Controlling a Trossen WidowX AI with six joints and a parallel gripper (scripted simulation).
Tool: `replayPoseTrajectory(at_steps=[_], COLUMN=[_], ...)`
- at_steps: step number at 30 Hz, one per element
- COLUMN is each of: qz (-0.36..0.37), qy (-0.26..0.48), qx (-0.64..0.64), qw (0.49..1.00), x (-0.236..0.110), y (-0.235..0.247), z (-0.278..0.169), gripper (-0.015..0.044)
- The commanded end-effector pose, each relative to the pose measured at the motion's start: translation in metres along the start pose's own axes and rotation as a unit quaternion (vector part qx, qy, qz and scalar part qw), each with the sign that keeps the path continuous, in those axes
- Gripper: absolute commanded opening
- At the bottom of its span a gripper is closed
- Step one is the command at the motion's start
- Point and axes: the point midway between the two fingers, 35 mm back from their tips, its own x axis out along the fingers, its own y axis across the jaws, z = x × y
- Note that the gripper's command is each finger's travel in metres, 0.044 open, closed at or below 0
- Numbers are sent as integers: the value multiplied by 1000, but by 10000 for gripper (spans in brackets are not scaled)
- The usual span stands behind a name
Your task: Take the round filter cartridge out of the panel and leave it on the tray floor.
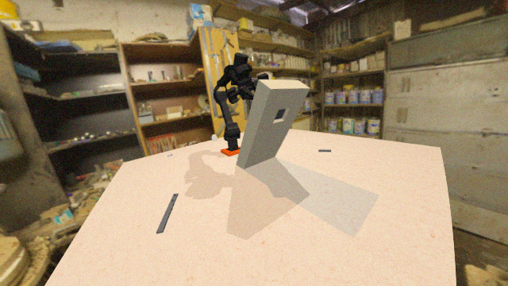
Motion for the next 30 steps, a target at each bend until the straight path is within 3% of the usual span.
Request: replayPoseTrajectory(at_steps=[1, 30], qz=[18, 19], qy=[8, 7], qx=[35, 35], qw=[999, 999], x=[-5, 29], y=[9, 11], z=[-4, -3], gripper=[88, 88])
